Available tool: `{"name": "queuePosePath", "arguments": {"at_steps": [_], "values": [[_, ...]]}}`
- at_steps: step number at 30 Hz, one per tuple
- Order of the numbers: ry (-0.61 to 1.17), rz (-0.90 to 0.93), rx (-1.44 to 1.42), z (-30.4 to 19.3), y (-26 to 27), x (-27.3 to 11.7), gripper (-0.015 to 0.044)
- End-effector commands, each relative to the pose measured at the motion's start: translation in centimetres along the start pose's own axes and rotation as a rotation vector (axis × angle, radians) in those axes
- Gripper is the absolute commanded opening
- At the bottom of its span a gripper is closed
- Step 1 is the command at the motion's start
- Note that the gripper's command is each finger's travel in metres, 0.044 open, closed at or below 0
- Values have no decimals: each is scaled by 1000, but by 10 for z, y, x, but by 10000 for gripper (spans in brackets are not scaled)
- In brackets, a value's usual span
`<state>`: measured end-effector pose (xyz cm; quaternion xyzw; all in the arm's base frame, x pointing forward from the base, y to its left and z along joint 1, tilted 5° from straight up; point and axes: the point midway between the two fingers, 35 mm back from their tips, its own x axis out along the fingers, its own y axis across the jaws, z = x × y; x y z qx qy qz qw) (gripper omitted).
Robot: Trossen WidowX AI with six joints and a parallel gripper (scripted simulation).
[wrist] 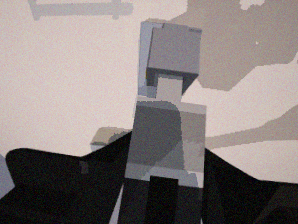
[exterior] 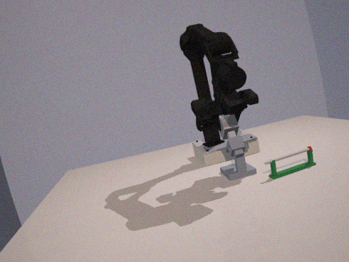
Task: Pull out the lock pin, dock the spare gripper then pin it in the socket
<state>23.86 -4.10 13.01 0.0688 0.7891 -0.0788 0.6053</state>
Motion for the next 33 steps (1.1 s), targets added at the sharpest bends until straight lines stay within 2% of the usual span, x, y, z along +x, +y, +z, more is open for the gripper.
{"name": "queuePosePath", "arguments": {"at_steps": [1, 33], "values": [[-7, 3, -3, 5, 0, 1, 0], [1, 1, 0, 22, 0, 13, 0]]}}
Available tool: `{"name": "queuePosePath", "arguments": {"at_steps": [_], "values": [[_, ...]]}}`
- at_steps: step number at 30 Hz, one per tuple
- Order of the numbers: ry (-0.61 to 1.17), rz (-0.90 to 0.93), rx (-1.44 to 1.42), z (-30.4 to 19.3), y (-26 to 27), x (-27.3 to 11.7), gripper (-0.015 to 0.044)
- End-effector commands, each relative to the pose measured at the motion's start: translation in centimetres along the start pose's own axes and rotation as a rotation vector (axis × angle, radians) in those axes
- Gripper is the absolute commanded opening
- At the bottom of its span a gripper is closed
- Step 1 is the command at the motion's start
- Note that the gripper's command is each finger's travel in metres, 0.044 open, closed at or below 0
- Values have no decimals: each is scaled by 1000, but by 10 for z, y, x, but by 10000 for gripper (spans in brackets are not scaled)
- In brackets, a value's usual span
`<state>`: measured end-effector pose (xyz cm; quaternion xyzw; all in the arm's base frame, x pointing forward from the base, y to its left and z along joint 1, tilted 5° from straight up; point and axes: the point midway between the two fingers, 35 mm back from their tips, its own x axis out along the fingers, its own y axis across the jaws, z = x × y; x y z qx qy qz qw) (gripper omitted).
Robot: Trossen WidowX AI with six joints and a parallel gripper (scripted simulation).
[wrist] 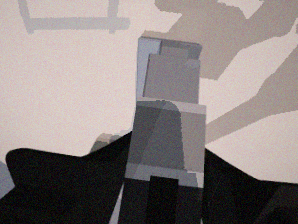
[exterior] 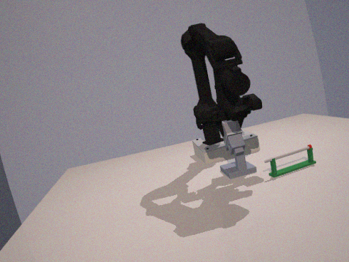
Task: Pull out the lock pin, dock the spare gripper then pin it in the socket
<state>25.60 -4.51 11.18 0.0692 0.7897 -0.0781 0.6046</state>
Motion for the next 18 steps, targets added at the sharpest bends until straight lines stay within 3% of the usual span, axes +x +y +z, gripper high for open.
{"name": "queuePosePath", "arguments": {"at_steps": [1, 18], "values": [[-1, 0, 0, 0, 0, 0, 0], [-1, 0, 0, 0, 0, 0, 440]]}}
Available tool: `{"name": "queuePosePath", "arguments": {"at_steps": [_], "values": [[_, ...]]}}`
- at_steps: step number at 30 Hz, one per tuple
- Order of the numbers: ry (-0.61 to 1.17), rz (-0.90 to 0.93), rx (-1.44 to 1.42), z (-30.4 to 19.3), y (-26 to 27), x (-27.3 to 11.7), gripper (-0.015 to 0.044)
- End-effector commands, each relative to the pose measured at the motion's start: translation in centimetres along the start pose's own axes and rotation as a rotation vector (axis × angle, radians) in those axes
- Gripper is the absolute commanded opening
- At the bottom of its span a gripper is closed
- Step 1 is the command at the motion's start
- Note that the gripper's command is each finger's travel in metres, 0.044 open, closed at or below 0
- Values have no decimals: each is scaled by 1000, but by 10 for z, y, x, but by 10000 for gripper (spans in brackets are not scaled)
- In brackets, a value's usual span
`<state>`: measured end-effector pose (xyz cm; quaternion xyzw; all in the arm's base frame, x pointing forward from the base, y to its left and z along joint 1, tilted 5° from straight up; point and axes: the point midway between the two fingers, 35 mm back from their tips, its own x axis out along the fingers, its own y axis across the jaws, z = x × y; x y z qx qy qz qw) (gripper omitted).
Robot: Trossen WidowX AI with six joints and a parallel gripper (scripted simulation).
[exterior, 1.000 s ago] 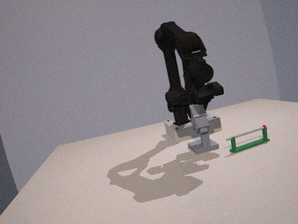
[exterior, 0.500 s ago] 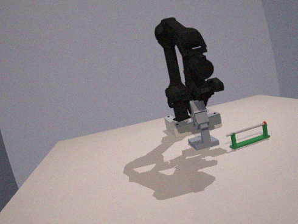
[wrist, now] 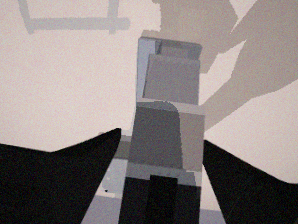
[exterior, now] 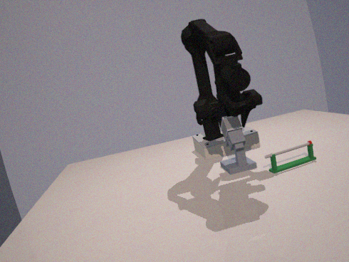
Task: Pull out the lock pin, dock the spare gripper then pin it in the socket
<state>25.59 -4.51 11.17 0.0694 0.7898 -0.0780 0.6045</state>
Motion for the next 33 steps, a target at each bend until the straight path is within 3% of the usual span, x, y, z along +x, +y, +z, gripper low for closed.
{"name": "queuePosePath", "arguments": {"at_steps": [1, 33], "values": [[-1, 0, 0, 0, 0, 0, 440], [0, -3, -8, -51, -1, -27, 440]]}}
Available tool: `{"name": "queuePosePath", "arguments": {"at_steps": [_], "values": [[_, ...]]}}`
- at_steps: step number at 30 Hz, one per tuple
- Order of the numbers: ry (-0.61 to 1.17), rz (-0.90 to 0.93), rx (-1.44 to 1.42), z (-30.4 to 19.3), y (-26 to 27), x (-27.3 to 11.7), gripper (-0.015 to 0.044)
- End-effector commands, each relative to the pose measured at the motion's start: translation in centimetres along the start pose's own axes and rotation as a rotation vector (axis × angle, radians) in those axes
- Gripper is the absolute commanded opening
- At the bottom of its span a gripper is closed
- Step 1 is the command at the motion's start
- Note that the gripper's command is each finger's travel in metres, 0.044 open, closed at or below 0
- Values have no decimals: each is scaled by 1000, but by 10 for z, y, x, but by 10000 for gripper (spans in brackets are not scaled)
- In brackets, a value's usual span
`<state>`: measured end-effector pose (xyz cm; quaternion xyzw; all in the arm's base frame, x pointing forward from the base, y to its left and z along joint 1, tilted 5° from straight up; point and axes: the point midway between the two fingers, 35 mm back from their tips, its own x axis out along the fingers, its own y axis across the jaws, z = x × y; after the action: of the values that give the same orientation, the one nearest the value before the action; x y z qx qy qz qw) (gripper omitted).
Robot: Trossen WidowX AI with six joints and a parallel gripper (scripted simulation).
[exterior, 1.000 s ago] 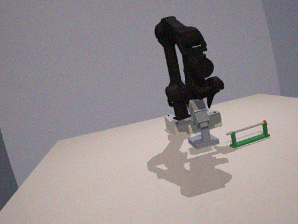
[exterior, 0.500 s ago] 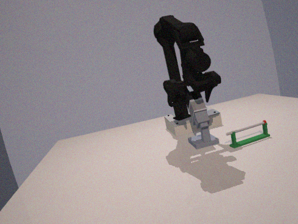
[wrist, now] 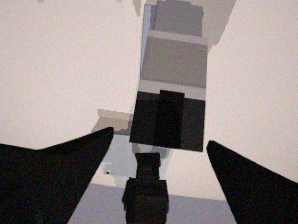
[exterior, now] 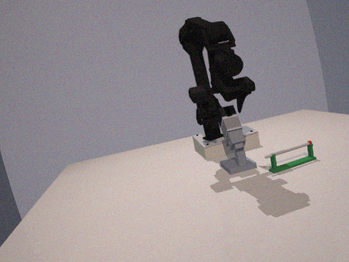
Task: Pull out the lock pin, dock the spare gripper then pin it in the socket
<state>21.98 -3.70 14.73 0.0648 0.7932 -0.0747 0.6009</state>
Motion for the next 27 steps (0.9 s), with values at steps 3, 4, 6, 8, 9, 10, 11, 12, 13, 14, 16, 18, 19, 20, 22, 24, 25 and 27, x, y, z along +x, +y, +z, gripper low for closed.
{"name": "queuePosePath", "arguments": {"at_steps": [3, 4, 6, 8, 9, 10, 11, 12, 13, 14, 16, 18, 19, 20, 22, 24, 25, 27], "values": [[-26, 2, 3, -11, 0, -4, 440], [-32, 3, 3, -12, 0, -5, 440], [-44, 4, 3, -16, 0, -7, 440], [-57, 4, 3, -19, 0, -8, 440], [-64, 5, 3, -20, 0, -9, 440], [-71, 5, 3, -21, 0, -10, 440], [-78, 5, 3, -23, 0, -11, 440], [-84, 6, 3, -24, 0, -12, 440], [-91, 6, 3, -26, 0, -12, 440], [-99, 7, 3, -27, 0, -13, 440], [-113, 8, 3, -30, -1, -15, 440], [-124, 8, 3, -32, -1, -17, 440], [-135, 9, 3, -32, -1, -19, 440], [-148, 10, 3, -32, -1, -21, 440], [-170, 11, 3, -33, -1, -25, 440], [-186, 12, 3, -35, -1, -28, 440], [-194, 12, 3, -36, -1, -29, 440], [-211, 13, 3, -37, -2, -32, 440]]}}
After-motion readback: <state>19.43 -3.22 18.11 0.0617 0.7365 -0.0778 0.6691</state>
